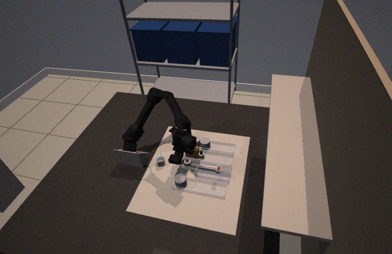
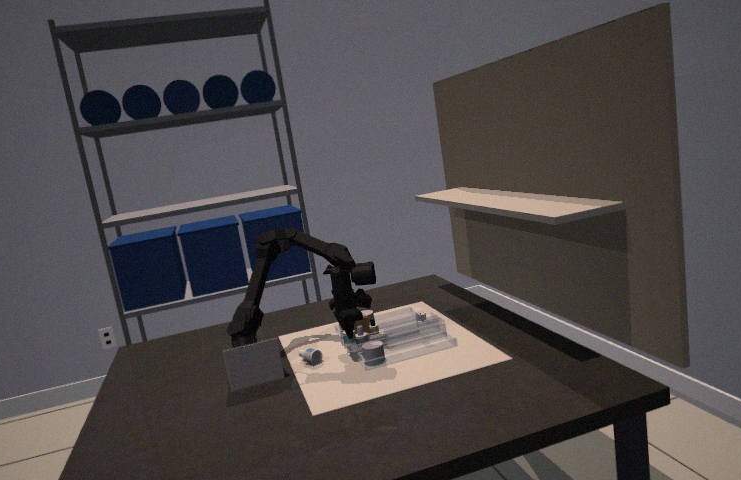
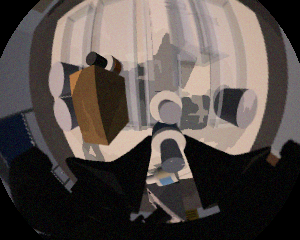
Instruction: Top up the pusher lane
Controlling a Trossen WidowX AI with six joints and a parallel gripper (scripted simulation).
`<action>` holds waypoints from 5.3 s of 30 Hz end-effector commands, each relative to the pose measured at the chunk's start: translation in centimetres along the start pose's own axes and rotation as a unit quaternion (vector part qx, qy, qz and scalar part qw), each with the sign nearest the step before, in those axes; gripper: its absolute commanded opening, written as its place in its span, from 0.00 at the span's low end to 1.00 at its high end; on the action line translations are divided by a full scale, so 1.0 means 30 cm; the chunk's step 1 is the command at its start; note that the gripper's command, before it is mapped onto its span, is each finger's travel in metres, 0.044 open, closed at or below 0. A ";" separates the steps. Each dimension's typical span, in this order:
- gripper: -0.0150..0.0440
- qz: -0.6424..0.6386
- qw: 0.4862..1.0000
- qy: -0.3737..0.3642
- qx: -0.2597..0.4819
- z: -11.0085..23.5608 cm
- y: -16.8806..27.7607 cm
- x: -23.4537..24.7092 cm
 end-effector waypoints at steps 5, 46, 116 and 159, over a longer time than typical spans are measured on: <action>0.25 0.005 1.000 -0.001 -0.011 0.012 -0.030 0.003; 0.25 0.005 1.000 -0.001 -0.011 0.027 -0.079 0.006; 0.25 0.006 1.000 -0.001 -0.011 0.001 -0.094 0.005; 0.25 0.006 1.000 -0.001 -0.011 -0.045 -0.094 0.002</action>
Point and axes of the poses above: the point midway between the two fingers, 35 mm back from their tips, its own z axis back along the fingers, its own x axis across the jaws, y = z × x, the point moved 3 cm from there along z, back along the fingers, and after that the axes turned 5 degrees about z, right-handed, at the moved point
